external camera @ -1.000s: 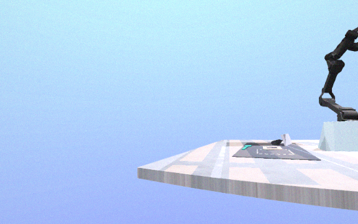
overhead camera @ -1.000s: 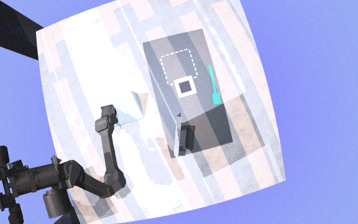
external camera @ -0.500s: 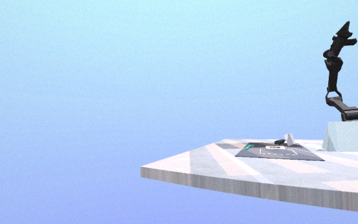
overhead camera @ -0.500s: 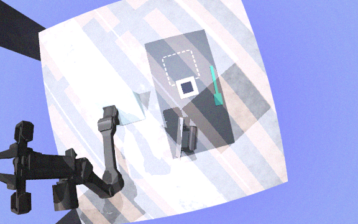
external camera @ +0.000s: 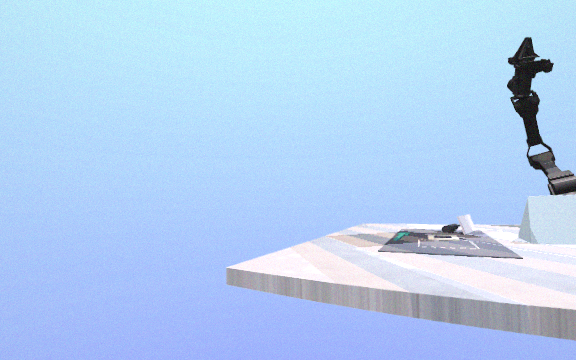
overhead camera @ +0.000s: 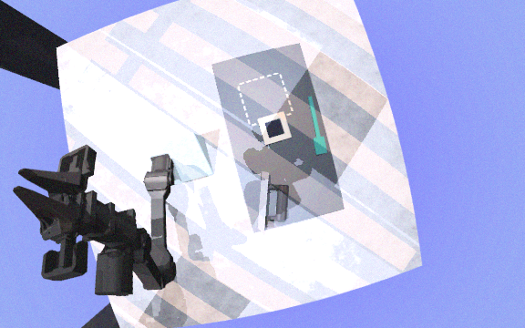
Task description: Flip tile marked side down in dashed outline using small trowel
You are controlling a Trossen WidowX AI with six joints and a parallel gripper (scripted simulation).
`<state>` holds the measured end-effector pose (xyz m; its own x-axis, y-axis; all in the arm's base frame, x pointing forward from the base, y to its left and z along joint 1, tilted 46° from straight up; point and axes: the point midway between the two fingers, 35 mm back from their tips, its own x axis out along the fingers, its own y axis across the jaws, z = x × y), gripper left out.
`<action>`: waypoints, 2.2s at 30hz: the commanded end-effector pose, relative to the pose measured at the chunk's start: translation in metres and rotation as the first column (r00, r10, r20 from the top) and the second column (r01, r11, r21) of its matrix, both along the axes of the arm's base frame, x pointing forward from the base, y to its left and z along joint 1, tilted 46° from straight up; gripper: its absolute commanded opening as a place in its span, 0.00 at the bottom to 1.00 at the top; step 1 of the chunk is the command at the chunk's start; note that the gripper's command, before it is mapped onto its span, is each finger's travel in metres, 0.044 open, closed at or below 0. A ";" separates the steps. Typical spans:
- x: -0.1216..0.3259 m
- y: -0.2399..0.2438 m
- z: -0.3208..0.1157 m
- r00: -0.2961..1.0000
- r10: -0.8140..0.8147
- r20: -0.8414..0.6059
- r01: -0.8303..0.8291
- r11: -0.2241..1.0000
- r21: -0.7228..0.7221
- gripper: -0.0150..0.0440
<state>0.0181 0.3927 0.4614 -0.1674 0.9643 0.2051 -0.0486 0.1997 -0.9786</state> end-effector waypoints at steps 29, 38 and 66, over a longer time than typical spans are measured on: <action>0.214 -0.044 -0.092 0.608 -0.691 -0.390 0.516 0.718 -0.467 0.42; 0.261 -0.084 -0.115 0.380 -0.816 -0.437 0.592 0.577 -0.562 0.42; 0.347 -0.266 -0.186 -0.534 -0.762 -0.366 0.562 0.003 -0.827 0.42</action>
<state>0.3598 0.1521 0.2836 0.7822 0.0946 -0.6158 -0.5317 0.6166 -0.5806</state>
